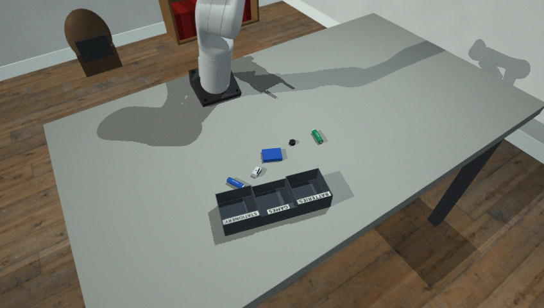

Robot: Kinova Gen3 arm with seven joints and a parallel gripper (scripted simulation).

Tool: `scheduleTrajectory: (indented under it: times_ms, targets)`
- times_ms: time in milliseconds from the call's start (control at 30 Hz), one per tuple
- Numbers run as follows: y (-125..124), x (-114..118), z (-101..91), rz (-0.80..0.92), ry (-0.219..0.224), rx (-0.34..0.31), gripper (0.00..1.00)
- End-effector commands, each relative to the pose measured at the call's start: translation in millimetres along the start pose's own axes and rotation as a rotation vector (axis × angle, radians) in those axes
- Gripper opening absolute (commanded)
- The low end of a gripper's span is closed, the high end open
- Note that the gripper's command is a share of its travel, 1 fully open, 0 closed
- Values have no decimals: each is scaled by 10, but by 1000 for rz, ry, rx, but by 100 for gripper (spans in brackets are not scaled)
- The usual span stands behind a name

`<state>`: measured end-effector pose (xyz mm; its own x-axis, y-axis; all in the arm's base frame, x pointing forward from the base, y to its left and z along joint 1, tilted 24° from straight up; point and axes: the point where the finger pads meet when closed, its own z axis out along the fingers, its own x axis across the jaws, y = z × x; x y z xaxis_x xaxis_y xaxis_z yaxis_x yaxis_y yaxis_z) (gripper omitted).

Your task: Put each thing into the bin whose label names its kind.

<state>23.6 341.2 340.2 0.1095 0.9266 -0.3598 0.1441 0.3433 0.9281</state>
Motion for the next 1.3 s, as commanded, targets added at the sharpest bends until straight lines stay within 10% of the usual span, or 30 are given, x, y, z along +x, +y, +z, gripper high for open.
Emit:
scheduleTrajectory:
  times_ms: [0, 533, 567, 1267]
  targets:
    - [4, -1, -2, 1, 1, 0, 100]
    - [4, -1, -2, 1, 1, 0, 100]
    - [-99, 27, 52, 2, -2, 6, 31]
    - [-1295, 466, 787, 7, 3, -2, 31]
